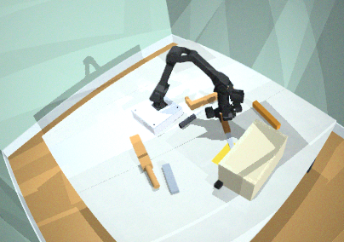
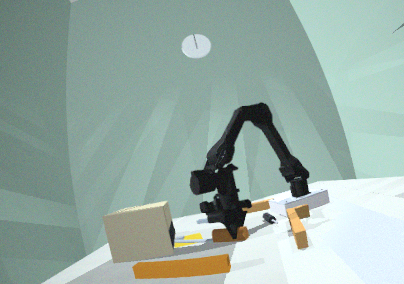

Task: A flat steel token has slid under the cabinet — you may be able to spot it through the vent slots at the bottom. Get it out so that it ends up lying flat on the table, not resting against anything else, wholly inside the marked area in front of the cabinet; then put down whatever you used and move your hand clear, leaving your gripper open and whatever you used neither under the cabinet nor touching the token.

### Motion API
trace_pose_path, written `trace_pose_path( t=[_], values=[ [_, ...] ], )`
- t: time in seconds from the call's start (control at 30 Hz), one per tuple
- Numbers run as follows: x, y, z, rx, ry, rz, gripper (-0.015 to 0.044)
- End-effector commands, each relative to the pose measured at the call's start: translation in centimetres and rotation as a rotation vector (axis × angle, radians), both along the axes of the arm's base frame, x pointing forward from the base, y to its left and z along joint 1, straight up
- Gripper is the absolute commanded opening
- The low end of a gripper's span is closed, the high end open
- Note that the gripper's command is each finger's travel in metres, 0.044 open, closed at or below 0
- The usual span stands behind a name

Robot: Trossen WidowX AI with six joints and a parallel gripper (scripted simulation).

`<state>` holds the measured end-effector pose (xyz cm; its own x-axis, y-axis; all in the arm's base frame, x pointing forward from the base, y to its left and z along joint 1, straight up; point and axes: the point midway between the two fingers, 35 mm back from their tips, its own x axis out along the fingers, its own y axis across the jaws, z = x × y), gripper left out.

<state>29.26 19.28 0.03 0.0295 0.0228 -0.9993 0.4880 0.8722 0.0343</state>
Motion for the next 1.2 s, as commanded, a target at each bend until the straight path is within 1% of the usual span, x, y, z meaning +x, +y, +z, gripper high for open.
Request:
trace_pose_path(
  t=[0.0, 0.87, 1.17],
  values=[
    [-0.6, 0.3, -0.1, -0.002, 0.001, 0.0, 0.0],
    [-4.3, 2.8, -0.2, 0.0, 0.004, 0.0, 0.0],
    [-4.5, 3.0, 0.0, 0.002, 0.004, 0.002, 0.0]
  ],
)
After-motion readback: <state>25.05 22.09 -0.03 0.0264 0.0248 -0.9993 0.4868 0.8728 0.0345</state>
